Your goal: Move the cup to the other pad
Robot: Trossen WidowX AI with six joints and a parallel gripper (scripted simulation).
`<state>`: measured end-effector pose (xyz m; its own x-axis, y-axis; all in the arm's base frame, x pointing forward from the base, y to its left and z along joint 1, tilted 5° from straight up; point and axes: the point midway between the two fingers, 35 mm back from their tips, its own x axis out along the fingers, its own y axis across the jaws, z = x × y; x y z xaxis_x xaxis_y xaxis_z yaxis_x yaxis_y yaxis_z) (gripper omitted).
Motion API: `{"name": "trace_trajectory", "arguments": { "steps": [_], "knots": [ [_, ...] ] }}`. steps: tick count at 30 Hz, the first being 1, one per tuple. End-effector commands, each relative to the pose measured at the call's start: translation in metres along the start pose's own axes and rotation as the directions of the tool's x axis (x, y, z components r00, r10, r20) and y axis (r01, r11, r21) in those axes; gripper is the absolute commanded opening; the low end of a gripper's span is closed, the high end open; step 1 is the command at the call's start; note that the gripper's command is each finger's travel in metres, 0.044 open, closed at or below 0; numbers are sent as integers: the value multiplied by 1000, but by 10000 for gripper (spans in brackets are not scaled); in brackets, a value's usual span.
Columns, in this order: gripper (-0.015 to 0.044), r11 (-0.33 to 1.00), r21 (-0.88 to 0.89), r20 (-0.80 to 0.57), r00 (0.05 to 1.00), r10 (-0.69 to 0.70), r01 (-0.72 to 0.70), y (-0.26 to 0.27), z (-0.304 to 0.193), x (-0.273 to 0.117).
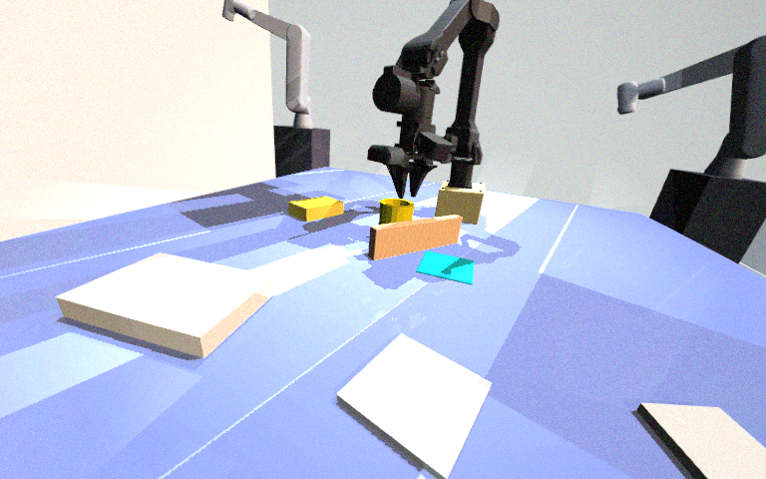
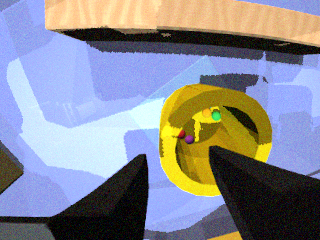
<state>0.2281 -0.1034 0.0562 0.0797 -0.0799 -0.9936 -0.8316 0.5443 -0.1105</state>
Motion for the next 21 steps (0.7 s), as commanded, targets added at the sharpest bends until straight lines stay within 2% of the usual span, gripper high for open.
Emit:
{"name": "trace_trajectory", "arguments": {
  "steps": [1,21],
  "knots": [
    [167,1000,-4,-7,1000,10,-10,3,-1,10],
    [167,1000,-4,-7,1000,10,-10,5,-2,42]
  ]
}}
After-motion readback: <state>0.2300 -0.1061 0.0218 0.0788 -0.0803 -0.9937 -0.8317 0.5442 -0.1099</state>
